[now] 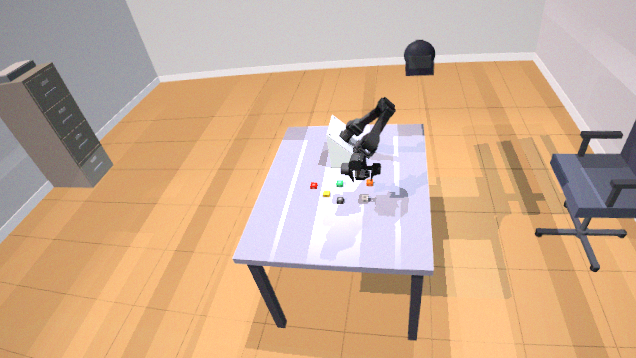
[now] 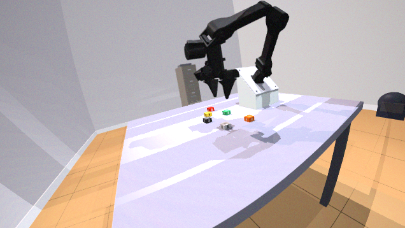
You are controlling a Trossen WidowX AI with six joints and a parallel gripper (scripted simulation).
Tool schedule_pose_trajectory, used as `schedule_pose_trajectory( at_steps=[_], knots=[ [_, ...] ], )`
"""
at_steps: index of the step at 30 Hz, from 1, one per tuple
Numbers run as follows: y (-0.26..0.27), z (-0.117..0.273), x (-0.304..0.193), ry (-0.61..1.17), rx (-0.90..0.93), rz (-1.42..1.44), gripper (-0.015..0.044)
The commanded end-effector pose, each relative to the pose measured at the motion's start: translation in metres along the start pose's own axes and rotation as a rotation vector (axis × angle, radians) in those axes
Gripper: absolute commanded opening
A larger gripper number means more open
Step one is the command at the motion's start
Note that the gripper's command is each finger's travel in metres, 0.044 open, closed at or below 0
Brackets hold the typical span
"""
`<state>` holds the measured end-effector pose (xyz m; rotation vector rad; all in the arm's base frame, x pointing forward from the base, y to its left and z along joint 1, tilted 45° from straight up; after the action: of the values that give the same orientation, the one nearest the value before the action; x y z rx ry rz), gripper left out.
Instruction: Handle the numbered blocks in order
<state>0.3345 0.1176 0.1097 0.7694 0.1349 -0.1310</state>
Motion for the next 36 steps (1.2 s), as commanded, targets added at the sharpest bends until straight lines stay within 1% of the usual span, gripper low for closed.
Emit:
schedule_pose_trajectory(
  at_steps=[1, 17, 19, 23, 25, 36],
  knots=[
    [0.002, 0.002, 0.005, -0.007, 0.004, 0.012, 0.0400],
    [0.000, 0.002, 0.007, -0.007, 0.004, 0.012, 0.0400],
    [-0.019, 0.002, 0.019, -0.009, -0.001, 0.012, 0.0400],
    [-0.086, 0.003, 0.049, -0.010, -0.004, 0.012, 0.0400],
    [-0.108, 0.002, 0.055, -0.010, -0.002, 0.013, 0.0400],
    [-0.111, 0.002, 0.056, -0.009, -0.002, 0.013, 0.0400]
  ],
)
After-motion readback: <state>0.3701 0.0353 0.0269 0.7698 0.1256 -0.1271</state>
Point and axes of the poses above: the point midway between the two fingers, 35 mm back from their tips, its own z axis back along the fingers, its own y axis across the jaws, x = y × z, the point moved 1 cm from there along z, back along the fingers, and after that the axes turned 15 degrees about -z, right-handed, at the moved point
